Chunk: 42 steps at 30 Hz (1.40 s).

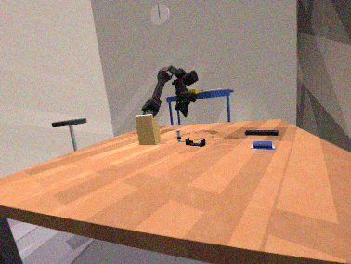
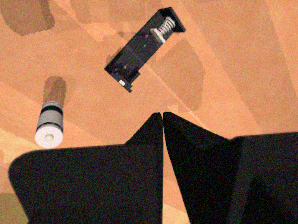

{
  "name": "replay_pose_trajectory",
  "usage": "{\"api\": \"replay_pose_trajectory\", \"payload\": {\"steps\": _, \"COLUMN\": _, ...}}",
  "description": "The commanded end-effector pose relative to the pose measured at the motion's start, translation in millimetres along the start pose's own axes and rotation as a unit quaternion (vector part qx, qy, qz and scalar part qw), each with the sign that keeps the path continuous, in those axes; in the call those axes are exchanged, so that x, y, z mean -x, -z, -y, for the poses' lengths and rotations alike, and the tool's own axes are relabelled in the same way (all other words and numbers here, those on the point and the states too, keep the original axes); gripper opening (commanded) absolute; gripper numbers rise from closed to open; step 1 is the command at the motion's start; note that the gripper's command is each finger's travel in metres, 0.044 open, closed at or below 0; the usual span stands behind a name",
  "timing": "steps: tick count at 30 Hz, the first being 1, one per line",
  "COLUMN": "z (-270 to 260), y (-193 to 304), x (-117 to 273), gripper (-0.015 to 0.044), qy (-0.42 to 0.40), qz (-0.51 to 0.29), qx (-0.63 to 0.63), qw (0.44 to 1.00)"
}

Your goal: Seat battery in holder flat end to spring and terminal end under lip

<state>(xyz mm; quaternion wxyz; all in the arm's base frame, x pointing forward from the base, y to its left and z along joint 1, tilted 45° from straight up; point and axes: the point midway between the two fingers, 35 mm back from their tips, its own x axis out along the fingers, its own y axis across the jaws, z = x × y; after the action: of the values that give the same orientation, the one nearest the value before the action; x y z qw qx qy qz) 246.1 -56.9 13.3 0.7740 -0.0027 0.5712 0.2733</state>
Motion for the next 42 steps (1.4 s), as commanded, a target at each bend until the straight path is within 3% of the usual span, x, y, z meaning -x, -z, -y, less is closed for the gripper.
{"api": "replay_pose_trajectory", "payload": {"steps": 1, "z": -16.9, "y": 30.1, "x": -9.8, "gripper": 0.0000, "qy": -0.125, "qz": -0.010, "qx": -0.036, "qw": 0.991}}
{"api": "replay_pose_trajectory", "payload": {"steps": 3, "z": -24.1, "y": 38.8, "x": -10.6, "gripper": 0.0000, "qy": -0.173, "qz": -0.004, "qx": -0.053, "qw": 0.983}}
{"api": "replay_pose_trajectory", "payload": {"steps": 9, "z": -25.3, "y": 39.6, "x": -12.0, "gripper": 0.0000, "qy": -0.179, "qz": -0.003, "qx": -0.056, "qw": 0.982}}
{"api": "replay_pose_trajectory", "payload": {"steps": 20, "z": -53.6, "y": 38.2, "x": -84.7, "gripper": 0.0000, "qy": -0.180, "qz": -0.002, "qx": -0.056, "qw": 0.982}}
{"api": "replay_pose_trajectory", "payload": {"steps": 42, "z": -82.1, "y": 31.7, "x": -73.8, "gripper": 0.0000, "qy": -0.180, "qz": -0.002, "qx": -0.056, "qw": 0.982}}
